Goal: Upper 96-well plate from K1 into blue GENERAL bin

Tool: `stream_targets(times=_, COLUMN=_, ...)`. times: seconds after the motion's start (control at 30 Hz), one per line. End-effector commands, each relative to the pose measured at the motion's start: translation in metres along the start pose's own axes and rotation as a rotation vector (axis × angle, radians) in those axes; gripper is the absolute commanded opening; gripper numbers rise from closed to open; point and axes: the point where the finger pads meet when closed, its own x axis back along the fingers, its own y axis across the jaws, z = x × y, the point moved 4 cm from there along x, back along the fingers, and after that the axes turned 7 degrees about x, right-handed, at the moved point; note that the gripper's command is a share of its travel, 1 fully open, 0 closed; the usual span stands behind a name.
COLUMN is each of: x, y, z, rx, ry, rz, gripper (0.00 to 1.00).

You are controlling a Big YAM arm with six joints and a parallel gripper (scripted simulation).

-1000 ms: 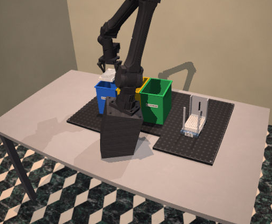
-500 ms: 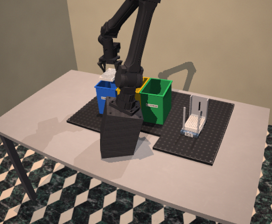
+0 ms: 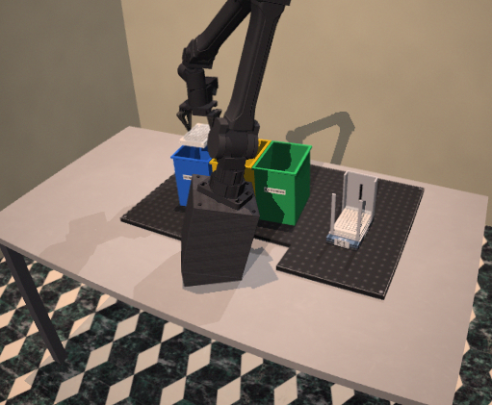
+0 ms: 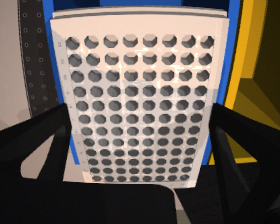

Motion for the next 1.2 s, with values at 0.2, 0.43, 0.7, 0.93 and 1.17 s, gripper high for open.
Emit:
stream_targets(times=0.2, x=0.007, y=0.004, z=-0.021, rx=-0.013, ry=-0.016, rz=-0.011, gripper=0.00)
stream_targets(times=0.43, x=0.005, y=0.002, z=-0.017, rx=-0.010, ry=-0.008, rz=-0.005, gripper=0.00)
stream_targets(times=0.7, x=-0.013, y=-0.003, z=-0.005, rx=-0.002, ry=0.006, rz=0.006, gripper=0.00)
stream_targets(times=0.93, x=-0.025, y=-0.004, z=-0.004, rx=-0.002, ry=0.006, rz=0.006, gripper=0.00)
stream_targets(times=1.17, x=-0.033, y=-0.004, z=-0.004, rx=-0.002, ry=0.006, rz=0.006, gripper=0.00)
